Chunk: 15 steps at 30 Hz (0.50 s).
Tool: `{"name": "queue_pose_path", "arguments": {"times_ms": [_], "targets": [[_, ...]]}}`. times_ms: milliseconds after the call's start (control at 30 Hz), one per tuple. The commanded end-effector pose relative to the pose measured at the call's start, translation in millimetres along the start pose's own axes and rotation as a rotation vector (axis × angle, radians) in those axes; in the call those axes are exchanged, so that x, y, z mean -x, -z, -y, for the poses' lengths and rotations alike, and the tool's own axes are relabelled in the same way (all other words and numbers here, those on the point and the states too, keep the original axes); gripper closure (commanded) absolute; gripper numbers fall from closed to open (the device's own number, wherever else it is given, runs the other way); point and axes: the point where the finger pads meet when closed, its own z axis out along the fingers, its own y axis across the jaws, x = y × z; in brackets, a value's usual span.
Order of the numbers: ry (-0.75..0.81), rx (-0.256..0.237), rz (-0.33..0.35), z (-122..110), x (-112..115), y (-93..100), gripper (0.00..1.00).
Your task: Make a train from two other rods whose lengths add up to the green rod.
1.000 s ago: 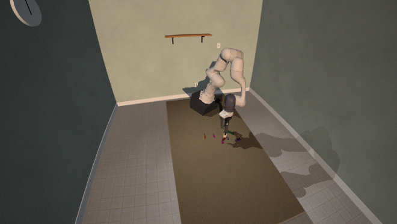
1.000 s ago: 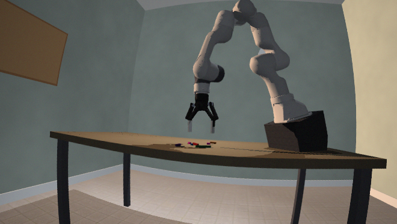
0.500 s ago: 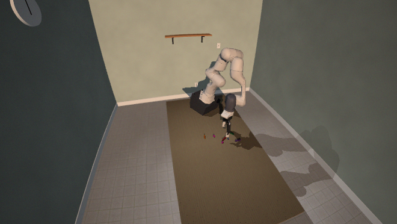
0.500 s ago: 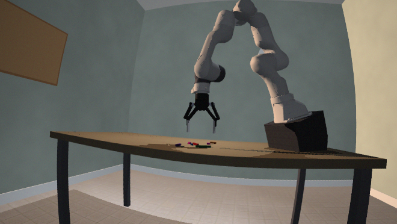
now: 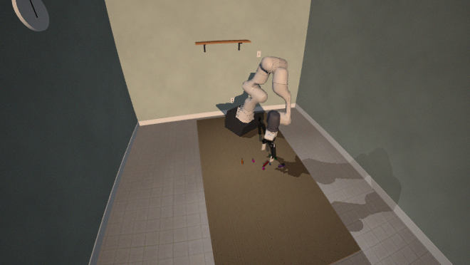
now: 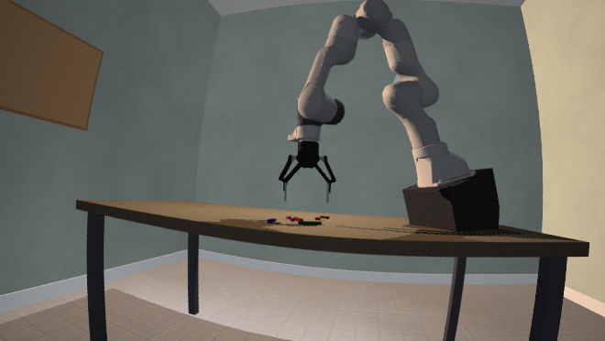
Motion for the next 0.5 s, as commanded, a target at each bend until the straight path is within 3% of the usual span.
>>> {"name": "queue_pose_path", "arguments": {"times_ms": [0, 467], "targets": [[0.164, -0.025, 0.02, -0.8, 0.2, 0.1, 0.0], [0.387, -0.028, 0.019, -2.7, 5.1, 0.4, 0.0]]}}
